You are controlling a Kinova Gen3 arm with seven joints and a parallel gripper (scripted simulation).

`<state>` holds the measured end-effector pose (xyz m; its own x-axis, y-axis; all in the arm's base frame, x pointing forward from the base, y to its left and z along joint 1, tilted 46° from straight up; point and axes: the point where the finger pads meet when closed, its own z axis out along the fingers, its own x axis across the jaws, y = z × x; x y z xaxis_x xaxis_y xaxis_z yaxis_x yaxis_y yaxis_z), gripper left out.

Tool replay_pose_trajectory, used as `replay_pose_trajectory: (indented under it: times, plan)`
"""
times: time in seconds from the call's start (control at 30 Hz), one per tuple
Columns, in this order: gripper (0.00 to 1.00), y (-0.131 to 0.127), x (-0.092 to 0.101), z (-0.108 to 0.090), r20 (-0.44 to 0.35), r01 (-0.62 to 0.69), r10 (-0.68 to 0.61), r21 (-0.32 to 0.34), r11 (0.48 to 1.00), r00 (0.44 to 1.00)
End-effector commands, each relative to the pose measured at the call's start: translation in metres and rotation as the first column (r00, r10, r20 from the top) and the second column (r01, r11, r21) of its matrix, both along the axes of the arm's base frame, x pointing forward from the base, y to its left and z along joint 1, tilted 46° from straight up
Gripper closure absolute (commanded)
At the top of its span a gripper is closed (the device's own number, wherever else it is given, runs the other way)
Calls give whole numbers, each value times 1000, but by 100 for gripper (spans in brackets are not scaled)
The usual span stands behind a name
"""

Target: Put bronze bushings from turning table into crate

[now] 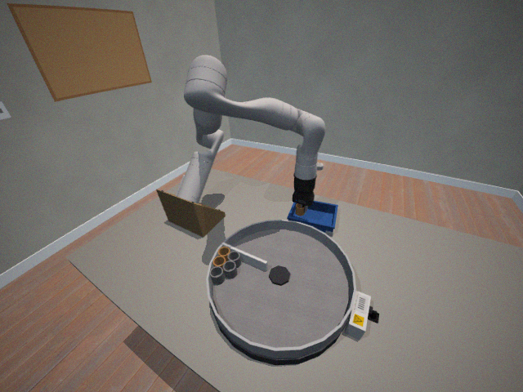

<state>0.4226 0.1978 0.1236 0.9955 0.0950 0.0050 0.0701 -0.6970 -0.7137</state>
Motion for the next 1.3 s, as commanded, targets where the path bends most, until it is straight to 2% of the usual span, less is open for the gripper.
replay_pose_trajectory:
  times: [0.0,1.27]
  plan:
    - [100,0,0,0,1,1,-1,0,1000,1000]
    - [100,12,-1,-11,1,1,-1,0,1000,1000]
